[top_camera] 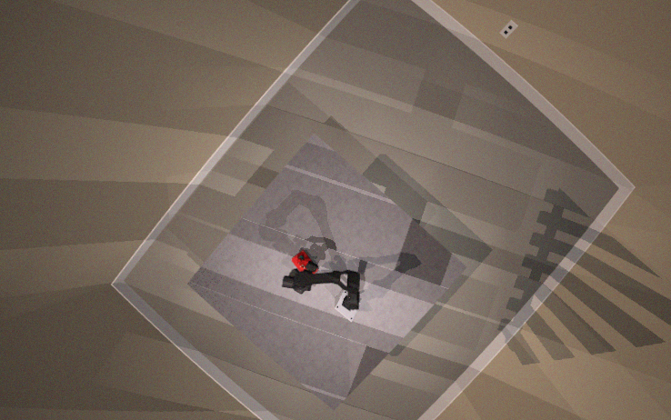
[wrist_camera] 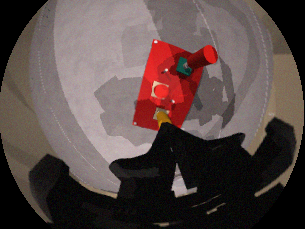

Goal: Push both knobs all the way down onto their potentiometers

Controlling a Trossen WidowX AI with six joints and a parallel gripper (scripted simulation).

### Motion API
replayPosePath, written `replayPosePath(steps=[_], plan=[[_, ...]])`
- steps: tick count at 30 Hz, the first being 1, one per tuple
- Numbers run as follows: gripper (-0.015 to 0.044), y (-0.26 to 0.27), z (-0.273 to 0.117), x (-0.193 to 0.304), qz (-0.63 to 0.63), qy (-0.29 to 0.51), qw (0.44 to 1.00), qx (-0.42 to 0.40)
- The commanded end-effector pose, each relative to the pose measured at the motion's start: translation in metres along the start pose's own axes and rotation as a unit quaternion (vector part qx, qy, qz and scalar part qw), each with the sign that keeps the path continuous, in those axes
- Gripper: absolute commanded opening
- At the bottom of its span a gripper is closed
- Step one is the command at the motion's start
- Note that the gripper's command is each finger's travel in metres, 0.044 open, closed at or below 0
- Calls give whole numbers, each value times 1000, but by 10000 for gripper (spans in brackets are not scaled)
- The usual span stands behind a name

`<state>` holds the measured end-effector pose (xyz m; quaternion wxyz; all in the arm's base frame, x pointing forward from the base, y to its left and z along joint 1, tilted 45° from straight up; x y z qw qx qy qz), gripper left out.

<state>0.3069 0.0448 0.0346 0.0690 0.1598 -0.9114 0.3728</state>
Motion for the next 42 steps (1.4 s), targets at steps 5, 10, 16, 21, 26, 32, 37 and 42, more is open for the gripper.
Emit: replayPosePath(steps=[5,10,16,21,26,32,37,42], plan=[[0,-3,0,-3,10,9,1000,0],[0,-3,-8,-3,10,9,1000,0],[0,-2,-18,-3,10,9,1000,0],[105,-3,-15,-3,9,10,1000,2],[184,-3,-16,-3,8,9,1000,2],[26,-5,-34,-11,-7,-23,1000,11],[0,-13,-41,-22,63,-19,998,8],[0,-24,-48,-35,149,-14,989,5]])
Point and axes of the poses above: the point midway between the two fingers, 35 mm back from their tips, its own z axis out along the fingers, its own y axis across the jaws, x = y × z, the point moved 5 cm from there along -z, back along the fingers, and after that the axes turned 12 degrees about -z, right-handed, at the moved point
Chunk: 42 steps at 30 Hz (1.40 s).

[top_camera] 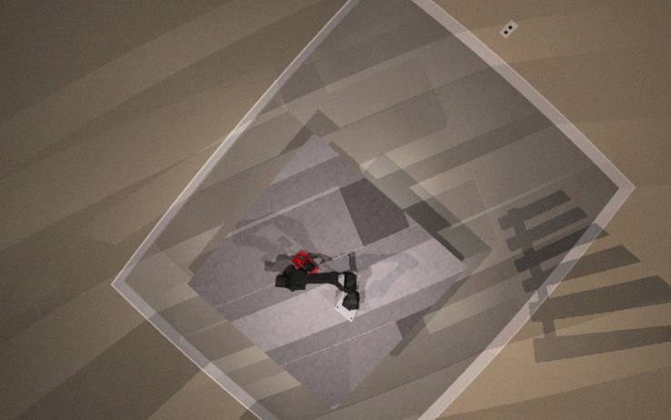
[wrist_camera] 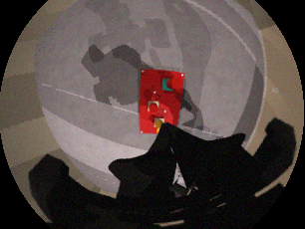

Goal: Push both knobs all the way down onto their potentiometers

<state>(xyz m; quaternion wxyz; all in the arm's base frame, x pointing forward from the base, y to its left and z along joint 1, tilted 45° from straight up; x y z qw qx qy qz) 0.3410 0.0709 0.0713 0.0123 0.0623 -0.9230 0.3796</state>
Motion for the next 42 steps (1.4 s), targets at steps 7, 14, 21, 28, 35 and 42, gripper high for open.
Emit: replayPosePath(steps=[7,14,21,28,35,42], plan=[[0,-16,-12,-25,157,9,988,2],[0,-28,-20,-41,266,16,964,4],[0,-37,-25,-51,348,22,937,7],[0,-37,-5,-50,348,22,937,7],[0,-37,0,-50,348,22,937,7],[0,-38,11,-50,348,21,937,8]])
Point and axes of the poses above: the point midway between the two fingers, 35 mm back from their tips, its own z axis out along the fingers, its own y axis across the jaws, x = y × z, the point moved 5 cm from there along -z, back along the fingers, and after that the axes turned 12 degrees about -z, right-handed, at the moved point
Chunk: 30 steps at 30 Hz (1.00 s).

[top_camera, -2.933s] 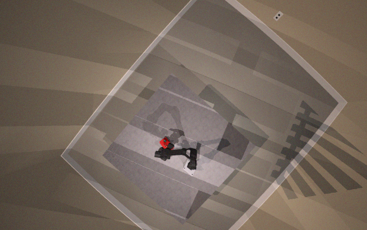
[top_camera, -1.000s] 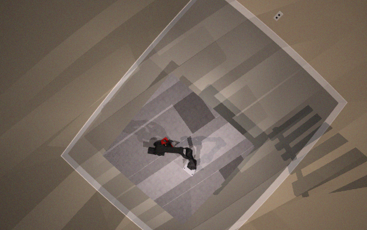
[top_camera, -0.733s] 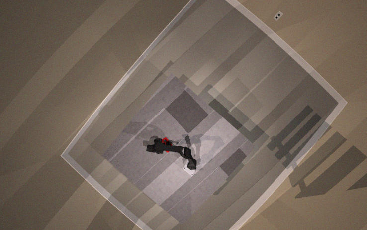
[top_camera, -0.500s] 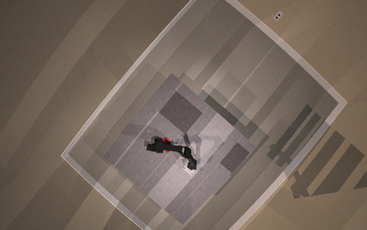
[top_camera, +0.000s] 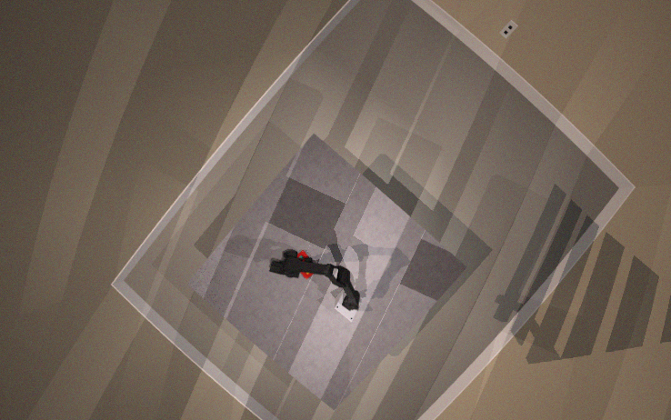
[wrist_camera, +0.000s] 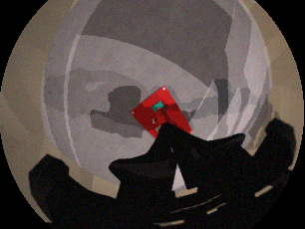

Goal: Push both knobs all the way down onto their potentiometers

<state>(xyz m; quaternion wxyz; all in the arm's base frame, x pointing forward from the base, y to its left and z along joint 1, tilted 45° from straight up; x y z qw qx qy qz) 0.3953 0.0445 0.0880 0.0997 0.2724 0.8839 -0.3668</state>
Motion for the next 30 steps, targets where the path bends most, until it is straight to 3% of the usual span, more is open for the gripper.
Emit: replayPosePath(steps=[1,30], plan=[[0,0,5,0,-1,-3,1000,1],[0,-1,12,0,-1,-3,1000,1]])
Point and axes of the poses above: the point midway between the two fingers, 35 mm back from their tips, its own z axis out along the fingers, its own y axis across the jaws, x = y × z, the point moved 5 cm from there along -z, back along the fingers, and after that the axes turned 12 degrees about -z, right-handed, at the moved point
